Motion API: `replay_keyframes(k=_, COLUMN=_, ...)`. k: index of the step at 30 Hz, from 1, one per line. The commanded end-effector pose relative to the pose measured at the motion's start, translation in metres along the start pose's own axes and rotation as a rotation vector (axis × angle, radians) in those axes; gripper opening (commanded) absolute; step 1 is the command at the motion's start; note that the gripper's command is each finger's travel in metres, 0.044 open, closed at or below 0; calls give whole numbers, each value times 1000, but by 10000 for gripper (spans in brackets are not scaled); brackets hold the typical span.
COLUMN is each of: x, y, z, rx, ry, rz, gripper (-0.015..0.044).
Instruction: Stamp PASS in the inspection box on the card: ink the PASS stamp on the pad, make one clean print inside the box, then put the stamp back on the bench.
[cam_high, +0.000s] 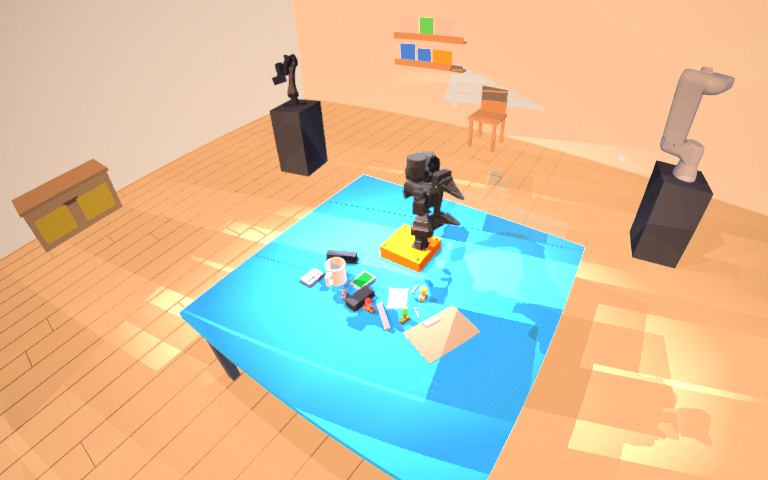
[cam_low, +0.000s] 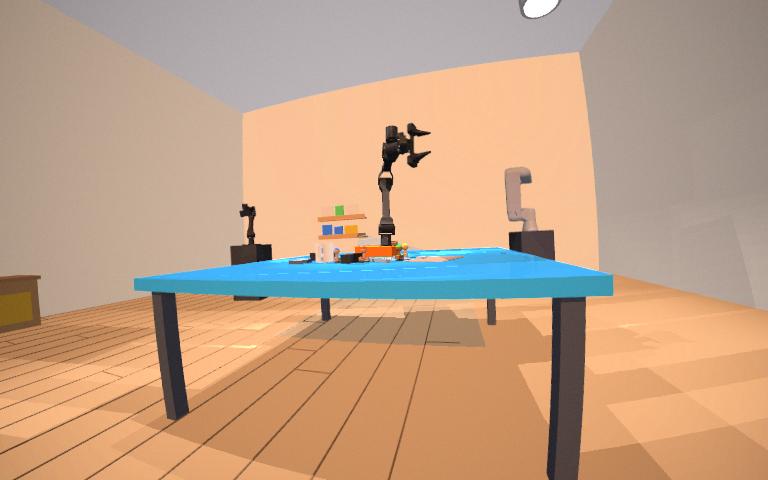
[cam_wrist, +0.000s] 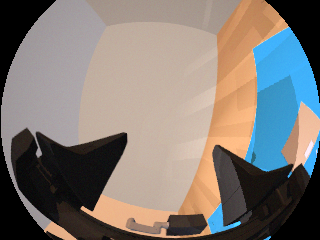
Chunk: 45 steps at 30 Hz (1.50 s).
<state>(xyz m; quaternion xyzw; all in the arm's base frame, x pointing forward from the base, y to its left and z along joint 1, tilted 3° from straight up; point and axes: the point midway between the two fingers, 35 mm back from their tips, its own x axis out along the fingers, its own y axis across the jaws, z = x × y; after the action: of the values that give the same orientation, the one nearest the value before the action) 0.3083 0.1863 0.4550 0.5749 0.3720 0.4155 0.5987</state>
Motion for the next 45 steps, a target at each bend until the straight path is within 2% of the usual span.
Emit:
replay_keyframes(k=1, x=0, y=-1, z=1, rx=1, ry=-3, rz=-2, gripper=374)
replay_keyframes(k=7, x=11, y=-48, z=36, rx=18, ry=-112, rz=-134, gripper=218)
replay_keyframes(k=14, x=14, y=-136, z=80, rx=-12, ry=-229, rz=-434, gripper=218)
replay_keyframes(k=20, x=-3, y=-220, z=99, rx=-79, ry=-224, rz=-774, gripper=218)
replay_keyframes(k=25, x=-28, y=-294, z=97, rx=-103, ry=-104, rz=-1112, gripper=218)
replay_keyframes(k=31, x=-73, y=-361, z=79, rx=-138, ry=185, rz=-1485, gripper=218)
replay_keyframes(k=33, x=-79, y=-366, z=77, rx=-141, ry=226, rz=-1522, gripper=218)
replay_keyframes(k=45, x=-80, y=-368, z=80, rx=-141, ry=226, rz=-1522, gripper=218)
